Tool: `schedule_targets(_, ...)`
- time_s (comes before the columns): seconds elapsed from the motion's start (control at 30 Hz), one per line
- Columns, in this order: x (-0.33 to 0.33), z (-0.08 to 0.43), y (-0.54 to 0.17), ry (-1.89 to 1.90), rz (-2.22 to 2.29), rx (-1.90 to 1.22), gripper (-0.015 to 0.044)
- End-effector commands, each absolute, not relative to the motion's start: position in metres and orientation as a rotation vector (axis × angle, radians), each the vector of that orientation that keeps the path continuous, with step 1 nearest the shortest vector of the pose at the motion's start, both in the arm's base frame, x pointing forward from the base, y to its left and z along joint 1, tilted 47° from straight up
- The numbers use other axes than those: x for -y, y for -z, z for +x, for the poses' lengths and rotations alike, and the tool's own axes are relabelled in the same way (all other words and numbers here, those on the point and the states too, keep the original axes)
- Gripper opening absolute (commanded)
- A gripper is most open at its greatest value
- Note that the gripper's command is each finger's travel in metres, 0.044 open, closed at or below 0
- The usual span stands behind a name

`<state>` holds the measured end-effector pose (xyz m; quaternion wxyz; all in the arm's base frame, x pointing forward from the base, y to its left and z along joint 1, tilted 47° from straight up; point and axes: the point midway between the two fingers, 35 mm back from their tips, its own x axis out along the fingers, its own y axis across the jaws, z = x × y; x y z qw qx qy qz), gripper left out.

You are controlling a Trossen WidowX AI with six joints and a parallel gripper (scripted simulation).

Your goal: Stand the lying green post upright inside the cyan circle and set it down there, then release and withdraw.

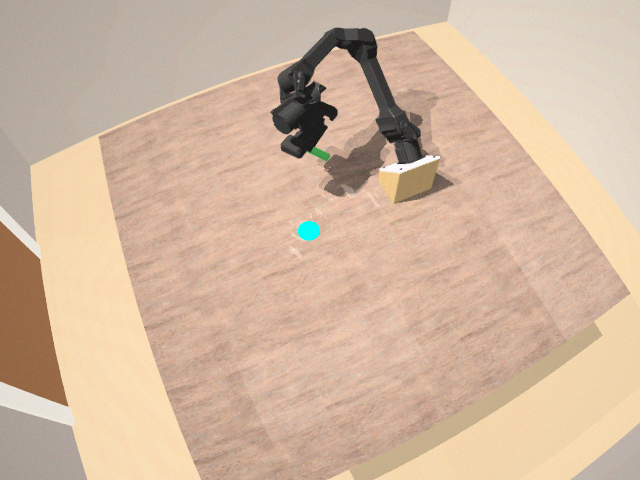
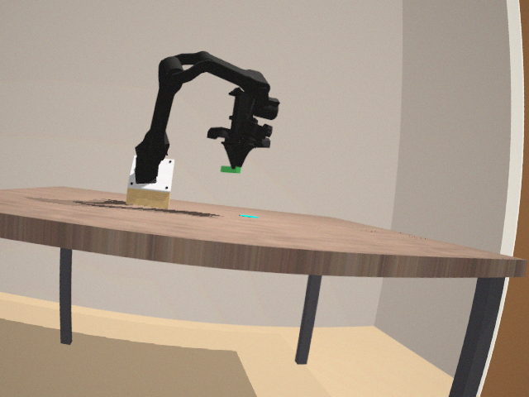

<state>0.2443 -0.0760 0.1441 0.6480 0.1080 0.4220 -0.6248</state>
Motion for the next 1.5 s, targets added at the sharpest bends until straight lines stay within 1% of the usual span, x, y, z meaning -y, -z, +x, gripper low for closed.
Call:
schedule_targets(0.0, 0.071, 0.252, -0.141, 1.356, 0.163, -1.043, 0.0023)
schedule_targets(0.73, 0.041, 0.294, -0.114, 0.899, -0.372, -1.465, 0.0023)
schedule_targets(1.47, 0.007, 0.328, -0.078, 0.336, -0.899, -1.758, 0.0023)
